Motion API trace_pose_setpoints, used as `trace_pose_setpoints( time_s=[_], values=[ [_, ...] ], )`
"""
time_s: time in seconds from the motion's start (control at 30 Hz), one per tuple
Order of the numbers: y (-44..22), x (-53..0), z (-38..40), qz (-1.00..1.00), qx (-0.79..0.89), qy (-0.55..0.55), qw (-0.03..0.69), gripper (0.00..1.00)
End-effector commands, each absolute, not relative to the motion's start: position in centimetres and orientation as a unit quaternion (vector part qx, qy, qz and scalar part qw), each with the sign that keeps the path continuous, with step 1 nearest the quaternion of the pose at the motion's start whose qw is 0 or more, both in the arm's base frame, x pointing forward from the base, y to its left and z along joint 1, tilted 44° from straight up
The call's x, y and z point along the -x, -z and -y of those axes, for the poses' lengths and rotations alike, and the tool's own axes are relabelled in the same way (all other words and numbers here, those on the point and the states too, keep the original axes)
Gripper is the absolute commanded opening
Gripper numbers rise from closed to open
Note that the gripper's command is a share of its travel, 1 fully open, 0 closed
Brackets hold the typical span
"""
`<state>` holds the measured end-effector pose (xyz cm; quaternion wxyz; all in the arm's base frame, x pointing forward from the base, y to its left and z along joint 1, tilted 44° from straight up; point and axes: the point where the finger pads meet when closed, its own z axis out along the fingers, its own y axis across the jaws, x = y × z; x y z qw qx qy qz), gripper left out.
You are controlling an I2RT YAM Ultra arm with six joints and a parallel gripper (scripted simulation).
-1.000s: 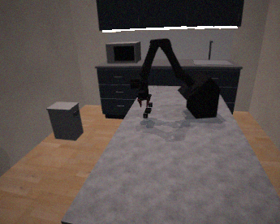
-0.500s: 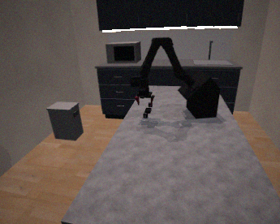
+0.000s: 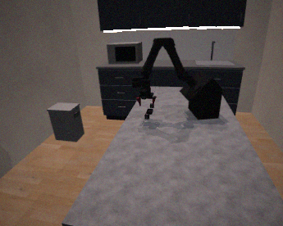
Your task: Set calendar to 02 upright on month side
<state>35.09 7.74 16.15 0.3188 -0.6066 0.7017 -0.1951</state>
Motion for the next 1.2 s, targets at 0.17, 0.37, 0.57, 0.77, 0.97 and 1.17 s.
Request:
trace_pose_setpoints(
  time_s=[0.17, 0.37, 0.57, 0.77, 0.97, 1.17],
  values=[
    [-15.7, -35.6, -5.7, -0.748, 0.552, 0.168, 0.327, 1.0],
    [-14.4, -36.3, -1.4, -0.829, 0.431, 0.112, 0.337, 1.0],
    [-13.7, -36.5, 1.1, -0.866, 0.356, 0.08, 0.343, 1.0],
    [-12.6, -36.3, 5.3, -0.909, 0.223, 0.026, 0.351, 1.0],
    [-11.9, -35.7, 8.5, -0.927, 0.117, -0.015, 0.356, 1.0],
    [-11.5, -35.2, 10.7, -0.931, 0.041, -0.044, 0.36, 1.0]
  ],
)
